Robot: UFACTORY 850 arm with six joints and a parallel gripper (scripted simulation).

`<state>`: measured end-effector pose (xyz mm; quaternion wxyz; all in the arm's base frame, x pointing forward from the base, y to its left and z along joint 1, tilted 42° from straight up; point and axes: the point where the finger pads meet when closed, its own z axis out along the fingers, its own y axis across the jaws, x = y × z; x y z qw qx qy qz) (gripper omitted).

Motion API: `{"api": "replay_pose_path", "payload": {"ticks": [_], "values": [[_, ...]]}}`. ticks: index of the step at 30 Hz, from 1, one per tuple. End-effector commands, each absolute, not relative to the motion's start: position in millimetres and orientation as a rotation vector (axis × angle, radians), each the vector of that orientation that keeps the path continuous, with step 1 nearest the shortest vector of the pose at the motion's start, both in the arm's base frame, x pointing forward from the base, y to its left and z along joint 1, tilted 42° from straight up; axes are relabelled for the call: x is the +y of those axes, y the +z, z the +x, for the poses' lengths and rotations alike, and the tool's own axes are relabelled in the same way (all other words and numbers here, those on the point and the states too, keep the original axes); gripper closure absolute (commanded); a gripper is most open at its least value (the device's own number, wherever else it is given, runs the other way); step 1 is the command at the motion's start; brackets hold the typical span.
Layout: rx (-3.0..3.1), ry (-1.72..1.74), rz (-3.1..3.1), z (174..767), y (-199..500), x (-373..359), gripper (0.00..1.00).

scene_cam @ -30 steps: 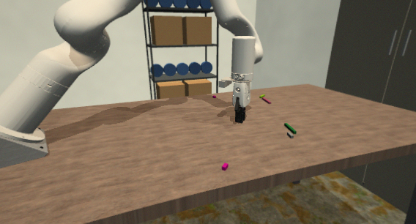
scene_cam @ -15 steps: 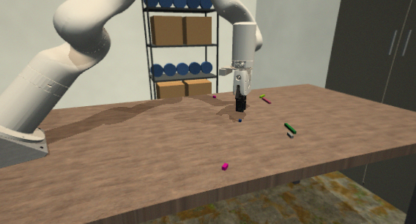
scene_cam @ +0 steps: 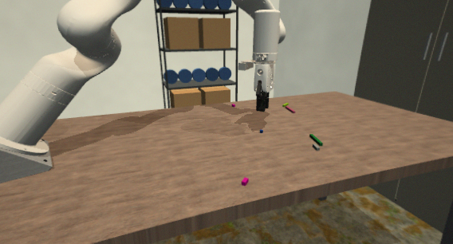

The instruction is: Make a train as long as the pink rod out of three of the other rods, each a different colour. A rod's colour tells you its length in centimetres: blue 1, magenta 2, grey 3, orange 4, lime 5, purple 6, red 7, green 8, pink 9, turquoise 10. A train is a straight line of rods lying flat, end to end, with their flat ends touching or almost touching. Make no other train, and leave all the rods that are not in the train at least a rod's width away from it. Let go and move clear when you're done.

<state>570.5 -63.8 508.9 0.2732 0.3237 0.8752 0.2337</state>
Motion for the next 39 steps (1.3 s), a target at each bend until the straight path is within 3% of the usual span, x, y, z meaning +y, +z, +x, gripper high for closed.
{"api": "replay_pose_path", "payload": {"ticks": [1,23,39], "values": [[2.353,0.629,0.87,570.4,510.3,-64.0,0.0],[2.346,0.638,0.9,573.8,511.4,-67.5,0.0],[2.052,0.867,1.641,650.7,525.1,-167.8,0.0]]}}
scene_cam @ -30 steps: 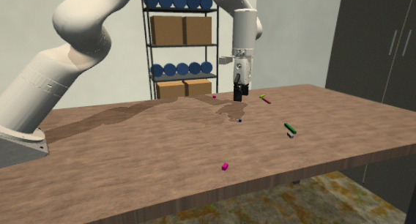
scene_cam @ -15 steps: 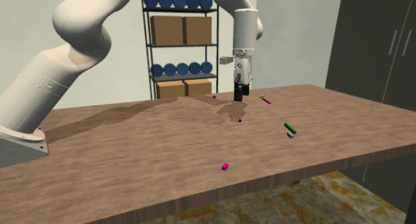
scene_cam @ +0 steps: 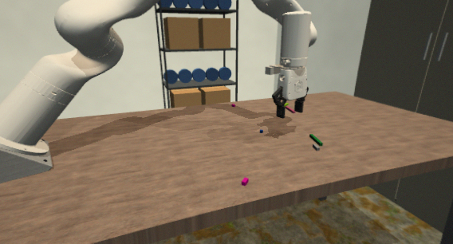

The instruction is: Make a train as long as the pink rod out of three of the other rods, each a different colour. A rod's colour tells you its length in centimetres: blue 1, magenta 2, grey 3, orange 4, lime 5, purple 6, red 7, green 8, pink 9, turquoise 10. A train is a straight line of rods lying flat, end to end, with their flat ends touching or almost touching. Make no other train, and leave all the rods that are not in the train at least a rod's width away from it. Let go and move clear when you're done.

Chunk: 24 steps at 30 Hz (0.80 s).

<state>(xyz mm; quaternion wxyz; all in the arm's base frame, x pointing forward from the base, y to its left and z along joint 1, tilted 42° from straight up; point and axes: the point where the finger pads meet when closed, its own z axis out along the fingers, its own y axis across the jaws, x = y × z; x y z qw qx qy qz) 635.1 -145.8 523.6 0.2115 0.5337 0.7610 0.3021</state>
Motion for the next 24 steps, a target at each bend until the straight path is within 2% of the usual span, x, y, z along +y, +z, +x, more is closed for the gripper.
{"api": "replay_pose_path", "payload": {"ticks": [1,9,15,16,24], "values": [[2.026,0.88,1.686,654.8,525.0,-174.8,0.0],[1.782,0.978,2.044,683.5,520.5,-235.4,0.0],[1.751,0.988,2.083,686.2,519.6,-242.4,0.0],[1.751,0.988,2.083,686.2,519.6,-242.4,0.76],[1.751,0.988,2.083,686.2,519.6,-242.4,0.76]]}}
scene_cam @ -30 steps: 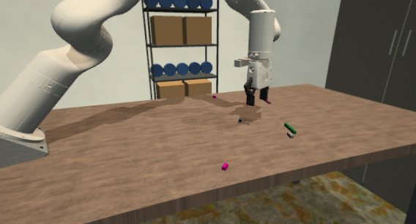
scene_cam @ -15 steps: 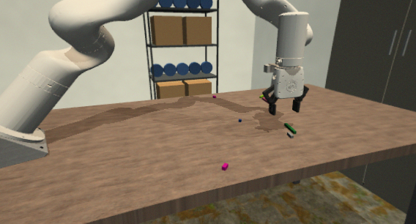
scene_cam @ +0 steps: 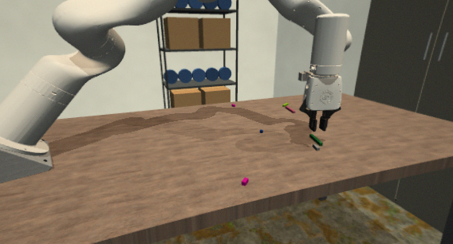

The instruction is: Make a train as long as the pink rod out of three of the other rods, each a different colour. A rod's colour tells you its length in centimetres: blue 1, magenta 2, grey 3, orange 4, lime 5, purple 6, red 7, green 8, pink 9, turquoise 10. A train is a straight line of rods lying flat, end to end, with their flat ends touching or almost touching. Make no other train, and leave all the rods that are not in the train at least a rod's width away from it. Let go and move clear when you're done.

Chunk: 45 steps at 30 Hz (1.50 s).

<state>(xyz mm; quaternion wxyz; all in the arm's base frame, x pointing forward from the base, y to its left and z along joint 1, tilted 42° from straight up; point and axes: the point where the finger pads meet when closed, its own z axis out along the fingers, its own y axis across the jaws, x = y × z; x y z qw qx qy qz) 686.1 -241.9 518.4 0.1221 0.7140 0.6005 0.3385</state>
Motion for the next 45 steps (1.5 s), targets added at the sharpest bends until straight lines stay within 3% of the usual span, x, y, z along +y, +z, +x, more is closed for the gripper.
{"api": "replay_pose_path", "payload": {"ticks": [1,45], "values": [[1.751,0.988,2.083,686.2,519.6,-242.4,0.76],[1.752,0.989,2.083,692.0,513.3,-240.4,0.76]]}}
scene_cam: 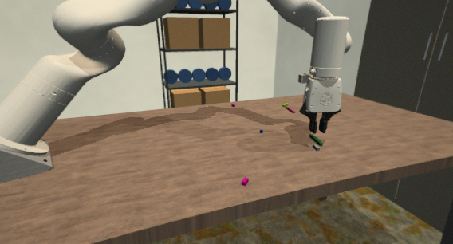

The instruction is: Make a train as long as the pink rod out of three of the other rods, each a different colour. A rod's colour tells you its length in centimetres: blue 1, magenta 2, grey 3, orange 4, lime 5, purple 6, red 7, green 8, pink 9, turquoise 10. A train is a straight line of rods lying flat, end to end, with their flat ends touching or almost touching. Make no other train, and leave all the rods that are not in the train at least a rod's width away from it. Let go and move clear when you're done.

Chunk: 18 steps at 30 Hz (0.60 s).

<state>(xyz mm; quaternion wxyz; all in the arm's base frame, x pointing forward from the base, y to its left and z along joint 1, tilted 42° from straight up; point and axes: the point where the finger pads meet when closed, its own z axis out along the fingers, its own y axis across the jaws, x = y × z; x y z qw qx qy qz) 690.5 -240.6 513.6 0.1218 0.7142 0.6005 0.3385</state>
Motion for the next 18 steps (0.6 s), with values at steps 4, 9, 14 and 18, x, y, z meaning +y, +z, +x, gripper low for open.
{"api": "replay_pose_path", "payload": {"ticks": [4,9,14,18], "values": [[1.752,0.989,2.083,695.5,509.6,-239.2,0.76],[1.752,0.989,2.083,700.6,504.1,-237.5,0.76],[1.752,0.989,2.083,703.9,500.6,-236.4,0.76],[1.752,0.989,2.083,708.1,496.1,-234.9,0.76]]}}
